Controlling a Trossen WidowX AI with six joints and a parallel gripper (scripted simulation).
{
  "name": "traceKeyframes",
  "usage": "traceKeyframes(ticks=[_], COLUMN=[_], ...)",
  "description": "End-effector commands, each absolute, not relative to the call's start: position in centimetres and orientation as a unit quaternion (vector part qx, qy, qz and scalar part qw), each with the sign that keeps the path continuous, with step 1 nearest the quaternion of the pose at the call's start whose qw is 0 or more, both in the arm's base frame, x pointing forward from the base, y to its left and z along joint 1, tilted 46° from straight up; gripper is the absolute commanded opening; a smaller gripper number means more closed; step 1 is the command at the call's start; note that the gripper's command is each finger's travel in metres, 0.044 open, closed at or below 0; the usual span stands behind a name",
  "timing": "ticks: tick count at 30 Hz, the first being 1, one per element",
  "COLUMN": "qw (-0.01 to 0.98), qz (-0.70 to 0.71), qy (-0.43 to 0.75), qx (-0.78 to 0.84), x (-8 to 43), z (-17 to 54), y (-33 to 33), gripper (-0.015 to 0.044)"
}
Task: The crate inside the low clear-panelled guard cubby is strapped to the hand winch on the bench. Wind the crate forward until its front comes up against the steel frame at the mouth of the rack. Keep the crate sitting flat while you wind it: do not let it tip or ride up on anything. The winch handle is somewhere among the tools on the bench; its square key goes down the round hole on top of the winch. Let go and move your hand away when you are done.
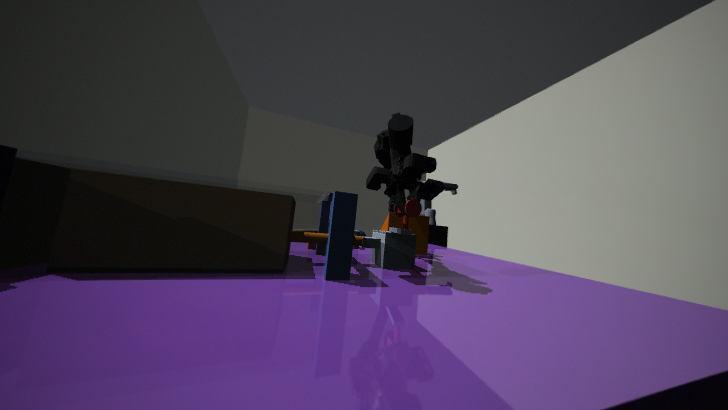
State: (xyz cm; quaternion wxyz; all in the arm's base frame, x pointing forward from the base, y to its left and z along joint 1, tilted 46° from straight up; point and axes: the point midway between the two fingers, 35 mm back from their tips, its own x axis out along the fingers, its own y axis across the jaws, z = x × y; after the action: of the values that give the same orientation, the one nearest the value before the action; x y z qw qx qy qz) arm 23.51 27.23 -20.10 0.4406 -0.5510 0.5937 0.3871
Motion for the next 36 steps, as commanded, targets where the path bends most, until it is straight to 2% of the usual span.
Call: traceKeyframes(ticks=[1,36], qw=[0.416,0.415], qz=[0.407,0.408], qy=[0.605,0.606], qx=[-0.544,-0.543], x=[20.6,16.1], z=[-20.3,-19.4], y=[27.5,27.0], gripper=[0.0,0.0])
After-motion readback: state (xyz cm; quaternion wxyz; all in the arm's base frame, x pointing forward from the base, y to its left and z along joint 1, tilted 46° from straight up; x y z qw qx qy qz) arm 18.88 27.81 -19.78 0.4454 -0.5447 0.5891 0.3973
